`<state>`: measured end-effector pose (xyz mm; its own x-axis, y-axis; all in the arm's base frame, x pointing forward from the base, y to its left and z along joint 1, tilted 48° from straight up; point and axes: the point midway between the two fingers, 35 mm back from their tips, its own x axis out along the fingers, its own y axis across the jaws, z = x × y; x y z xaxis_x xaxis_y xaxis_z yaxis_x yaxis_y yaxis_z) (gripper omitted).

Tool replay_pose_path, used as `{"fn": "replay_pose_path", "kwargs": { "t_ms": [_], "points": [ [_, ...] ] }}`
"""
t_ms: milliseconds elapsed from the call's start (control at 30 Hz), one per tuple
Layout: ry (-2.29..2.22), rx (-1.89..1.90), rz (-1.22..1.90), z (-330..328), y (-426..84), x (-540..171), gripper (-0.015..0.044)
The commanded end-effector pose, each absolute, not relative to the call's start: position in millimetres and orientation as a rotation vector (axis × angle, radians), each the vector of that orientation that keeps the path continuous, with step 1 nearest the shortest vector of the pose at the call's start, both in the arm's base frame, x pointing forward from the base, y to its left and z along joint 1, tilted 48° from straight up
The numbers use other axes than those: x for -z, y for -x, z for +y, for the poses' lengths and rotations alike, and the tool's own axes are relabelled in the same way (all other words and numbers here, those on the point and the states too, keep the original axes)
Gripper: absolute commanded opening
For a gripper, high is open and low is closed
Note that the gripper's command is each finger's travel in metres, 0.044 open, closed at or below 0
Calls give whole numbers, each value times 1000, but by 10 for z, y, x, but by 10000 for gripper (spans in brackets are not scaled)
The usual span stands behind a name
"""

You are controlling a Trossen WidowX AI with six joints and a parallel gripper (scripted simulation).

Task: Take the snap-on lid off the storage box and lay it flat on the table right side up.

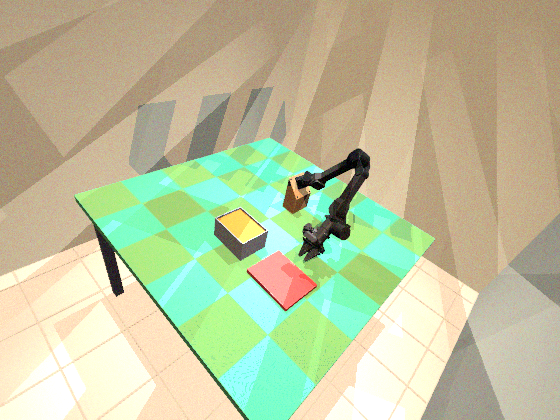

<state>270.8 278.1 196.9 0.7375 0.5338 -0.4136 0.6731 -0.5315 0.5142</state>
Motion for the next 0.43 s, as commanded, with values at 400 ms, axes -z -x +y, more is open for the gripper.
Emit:
{"fn": "replay_pose_path", "kwargs": {
  "t_ms": [400],
  "points": [
    [-2266, 280, 907, 2755, -2374, -1943, 440]
  ]
}}
